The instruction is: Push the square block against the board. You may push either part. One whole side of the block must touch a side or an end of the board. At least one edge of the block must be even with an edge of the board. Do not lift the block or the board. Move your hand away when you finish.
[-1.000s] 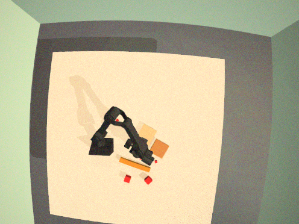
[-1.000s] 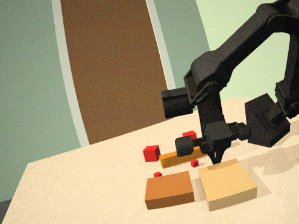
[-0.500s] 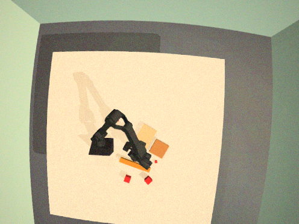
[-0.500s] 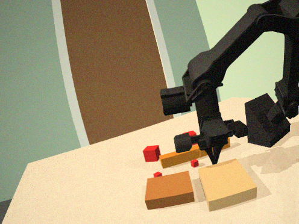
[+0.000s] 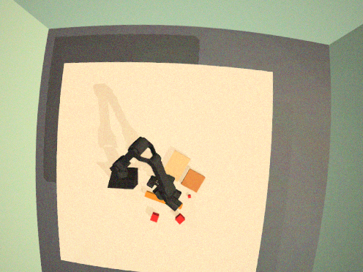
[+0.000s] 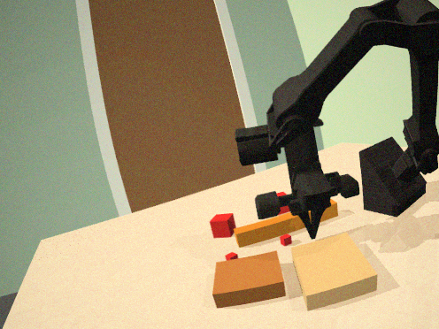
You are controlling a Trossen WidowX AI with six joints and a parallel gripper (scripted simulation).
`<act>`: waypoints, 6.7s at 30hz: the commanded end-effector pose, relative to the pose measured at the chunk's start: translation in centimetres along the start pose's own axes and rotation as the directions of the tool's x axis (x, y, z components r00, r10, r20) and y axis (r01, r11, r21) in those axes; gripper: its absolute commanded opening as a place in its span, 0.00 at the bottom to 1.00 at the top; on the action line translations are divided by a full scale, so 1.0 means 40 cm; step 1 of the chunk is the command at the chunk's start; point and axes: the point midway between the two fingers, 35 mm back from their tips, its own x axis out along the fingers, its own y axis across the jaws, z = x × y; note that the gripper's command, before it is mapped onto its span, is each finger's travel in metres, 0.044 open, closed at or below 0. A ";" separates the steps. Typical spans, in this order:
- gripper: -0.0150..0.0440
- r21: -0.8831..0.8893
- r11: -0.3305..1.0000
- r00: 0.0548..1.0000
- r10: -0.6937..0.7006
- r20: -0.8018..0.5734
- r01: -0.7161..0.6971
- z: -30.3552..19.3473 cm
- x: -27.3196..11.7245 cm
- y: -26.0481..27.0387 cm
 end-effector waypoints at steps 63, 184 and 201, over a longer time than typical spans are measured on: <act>0.25 1.000 0.002 1.000 0.004 -0.003 0.003 0.323 -0.083 0.200; 0.25 1.000 -0.005 1.000 0.005 0.000 0.000 0.273 -0.002 0.093; 0.25 1.000 -0.006 1.000 0.006 0.000 0.000 0.275 -0.001 0.161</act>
